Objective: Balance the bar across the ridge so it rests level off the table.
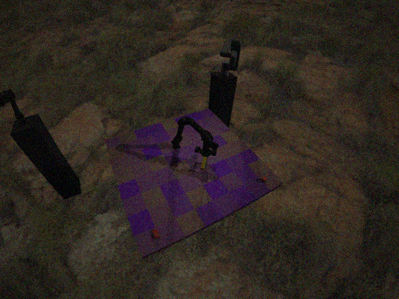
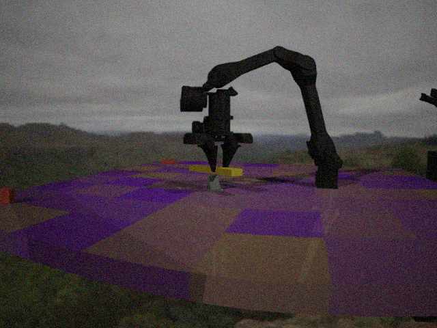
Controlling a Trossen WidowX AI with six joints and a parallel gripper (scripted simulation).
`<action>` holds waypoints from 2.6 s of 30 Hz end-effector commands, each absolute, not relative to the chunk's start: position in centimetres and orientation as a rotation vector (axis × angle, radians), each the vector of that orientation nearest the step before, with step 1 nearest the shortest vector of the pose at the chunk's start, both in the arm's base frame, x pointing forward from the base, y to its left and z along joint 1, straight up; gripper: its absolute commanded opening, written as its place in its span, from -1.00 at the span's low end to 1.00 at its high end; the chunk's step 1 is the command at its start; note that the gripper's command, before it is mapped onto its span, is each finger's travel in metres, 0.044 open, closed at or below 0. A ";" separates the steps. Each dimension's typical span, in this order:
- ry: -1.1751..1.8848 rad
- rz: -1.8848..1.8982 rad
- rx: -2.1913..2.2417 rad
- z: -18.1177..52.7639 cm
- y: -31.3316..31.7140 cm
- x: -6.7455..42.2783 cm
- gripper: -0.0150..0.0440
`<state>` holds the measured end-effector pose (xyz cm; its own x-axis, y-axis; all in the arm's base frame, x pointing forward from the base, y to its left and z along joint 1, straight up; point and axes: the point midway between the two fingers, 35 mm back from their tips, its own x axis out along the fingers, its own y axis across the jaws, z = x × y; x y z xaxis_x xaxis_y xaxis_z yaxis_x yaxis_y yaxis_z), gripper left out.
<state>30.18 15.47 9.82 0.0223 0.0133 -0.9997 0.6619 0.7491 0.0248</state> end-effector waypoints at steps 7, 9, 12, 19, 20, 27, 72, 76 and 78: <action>1.477 -0.549 0.581 9.7 15.4 30.2 -0.49; 1.477 -0.549 0.581 9.7 15.5 30.2 -0.49; 1.477 -0.549 0.581 9.7 15.4 30.2 -0.49; 1.477 -0.549 0.581 9.6 15.4 30.2 -0.49; 1.477 -0.549 0.581 9.6 15.4 30.2 -0.49; 1.477 -0.549 0.581 9.5 15.4 30.2 -0.49; 1.477 -0.549 0.581 9.2 15.4 30.3 -0.49; 1.477 -0.549 0.581 9.1 15.4 30.3 -0.49; 1.477 -0.549 0.581 9.1 15.4 30.3 -0.49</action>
